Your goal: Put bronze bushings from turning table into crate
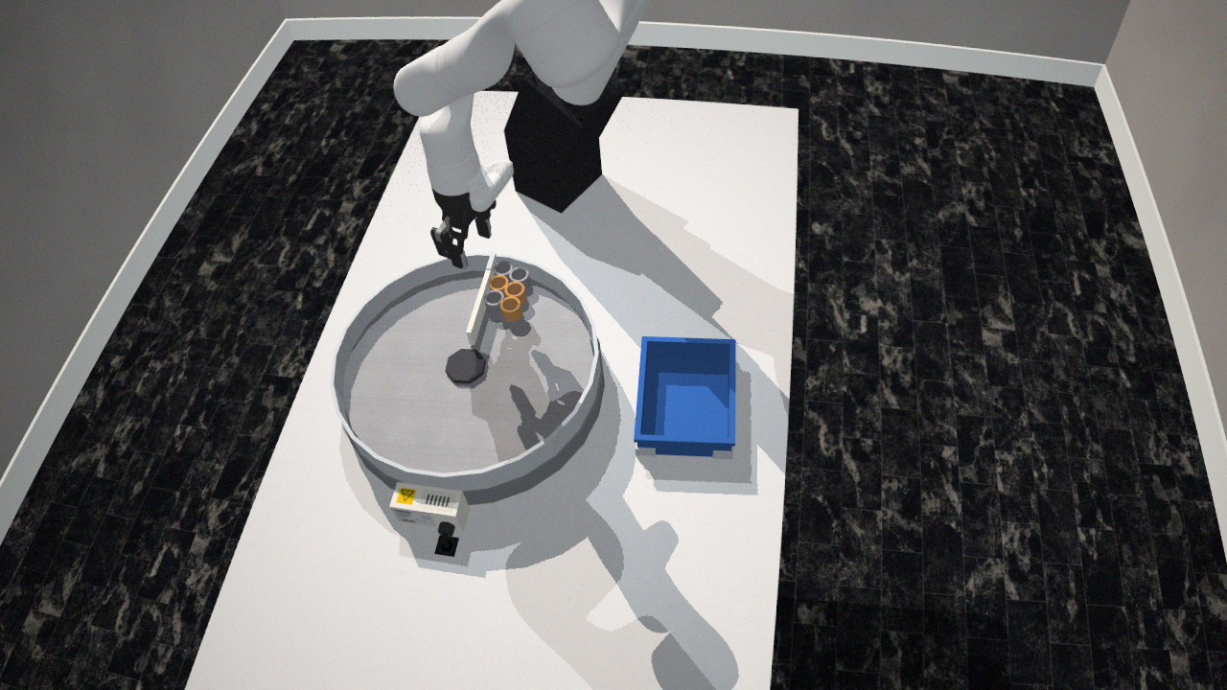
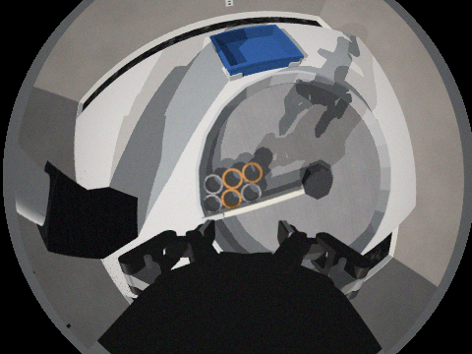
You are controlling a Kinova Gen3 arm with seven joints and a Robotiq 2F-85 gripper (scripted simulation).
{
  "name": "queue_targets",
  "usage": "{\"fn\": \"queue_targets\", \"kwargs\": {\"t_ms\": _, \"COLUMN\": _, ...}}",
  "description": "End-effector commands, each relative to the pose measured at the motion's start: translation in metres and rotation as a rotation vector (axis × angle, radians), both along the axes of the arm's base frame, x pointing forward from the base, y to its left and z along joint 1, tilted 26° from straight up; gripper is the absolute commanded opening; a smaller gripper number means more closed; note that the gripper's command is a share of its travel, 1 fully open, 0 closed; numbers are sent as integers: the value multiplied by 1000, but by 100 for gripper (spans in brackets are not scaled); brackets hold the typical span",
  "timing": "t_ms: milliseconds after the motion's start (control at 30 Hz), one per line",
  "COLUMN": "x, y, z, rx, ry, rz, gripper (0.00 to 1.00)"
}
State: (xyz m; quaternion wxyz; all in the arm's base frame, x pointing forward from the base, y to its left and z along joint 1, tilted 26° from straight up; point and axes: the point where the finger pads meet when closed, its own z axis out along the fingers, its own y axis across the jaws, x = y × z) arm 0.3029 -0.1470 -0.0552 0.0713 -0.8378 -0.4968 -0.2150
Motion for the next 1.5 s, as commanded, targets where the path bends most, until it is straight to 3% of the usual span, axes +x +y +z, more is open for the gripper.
{"fn": "queue_targets", "kwargs": {"t_ms": 0, "x": 9, "y": 15, "z": 0, "rx": 1, "ry": -4, "rz": 41, "gripper": 16}}
{"fn": "queue_targets", "kwargs": {"t_ms": 333, "x": 9, "y": 15, "z": 0, "rx": 1, "ry": -4, "rz": 41, "gripper": 16}}
{"fn": "queue_targets", "kwargs": {"t_ms": 500, "x": 52, "y": 48, "z": -7, "rx": 2, "ry": -2, "rz": 40, "gripper": 16}}
{"fn": "queue_targets", "kwargs": {"t_ms": 1467, "x": 51, "y": 47, "z": -8, "rx": 2, "ry": -2, "rz": 39, "gripper": 14}}
